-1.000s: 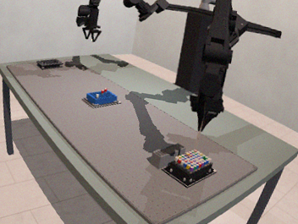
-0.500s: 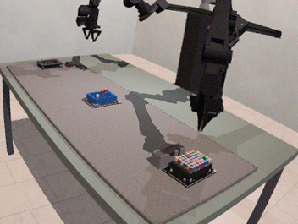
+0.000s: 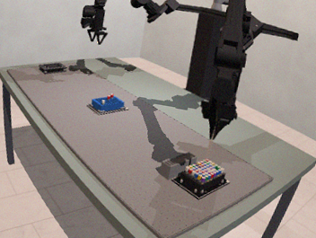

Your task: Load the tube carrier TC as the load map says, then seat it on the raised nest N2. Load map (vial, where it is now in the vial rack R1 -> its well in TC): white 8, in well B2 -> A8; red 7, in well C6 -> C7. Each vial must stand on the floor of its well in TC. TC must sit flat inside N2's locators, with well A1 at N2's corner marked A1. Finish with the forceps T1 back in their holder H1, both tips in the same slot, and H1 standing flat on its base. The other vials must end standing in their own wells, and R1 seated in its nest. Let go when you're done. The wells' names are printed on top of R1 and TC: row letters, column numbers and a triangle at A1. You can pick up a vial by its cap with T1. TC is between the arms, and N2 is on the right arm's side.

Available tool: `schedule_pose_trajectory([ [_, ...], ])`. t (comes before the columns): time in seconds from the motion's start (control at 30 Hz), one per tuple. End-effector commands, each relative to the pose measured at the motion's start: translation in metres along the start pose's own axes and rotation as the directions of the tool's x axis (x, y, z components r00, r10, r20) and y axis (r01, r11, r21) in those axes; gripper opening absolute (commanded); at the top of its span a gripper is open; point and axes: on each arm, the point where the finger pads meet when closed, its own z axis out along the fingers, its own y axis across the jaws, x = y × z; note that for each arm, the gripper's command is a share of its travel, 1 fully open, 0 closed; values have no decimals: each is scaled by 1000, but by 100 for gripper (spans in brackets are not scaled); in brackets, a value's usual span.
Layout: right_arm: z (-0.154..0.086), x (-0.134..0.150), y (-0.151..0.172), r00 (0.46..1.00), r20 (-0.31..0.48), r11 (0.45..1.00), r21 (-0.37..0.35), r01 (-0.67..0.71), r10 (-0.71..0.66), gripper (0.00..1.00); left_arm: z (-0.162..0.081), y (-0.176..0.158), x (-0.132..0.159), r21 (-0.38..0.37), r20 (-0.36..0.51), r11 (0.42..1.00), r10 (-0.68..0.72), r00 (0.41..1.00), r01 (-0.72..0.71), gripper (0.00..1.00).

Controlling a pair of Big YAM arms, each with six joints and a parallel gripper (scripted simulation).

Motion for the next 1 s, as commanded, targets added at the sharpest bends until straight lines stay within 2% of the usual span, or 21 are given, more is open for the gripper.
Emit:
schedule_pose_trajectory([
  [0.0, -2, -5, -1, 1000, 5, 1000, 0, 14, -14, 100, 5, -9, -8, 14, -4, 1000, 2, 1000, -2, 7],
  [0.97, -2, -5, -1, 1000, 5, 1000, 0, 14, -14, 100, 7, -7, 2, 10, -21, 1000, 1, 1000, -1, 7],
])
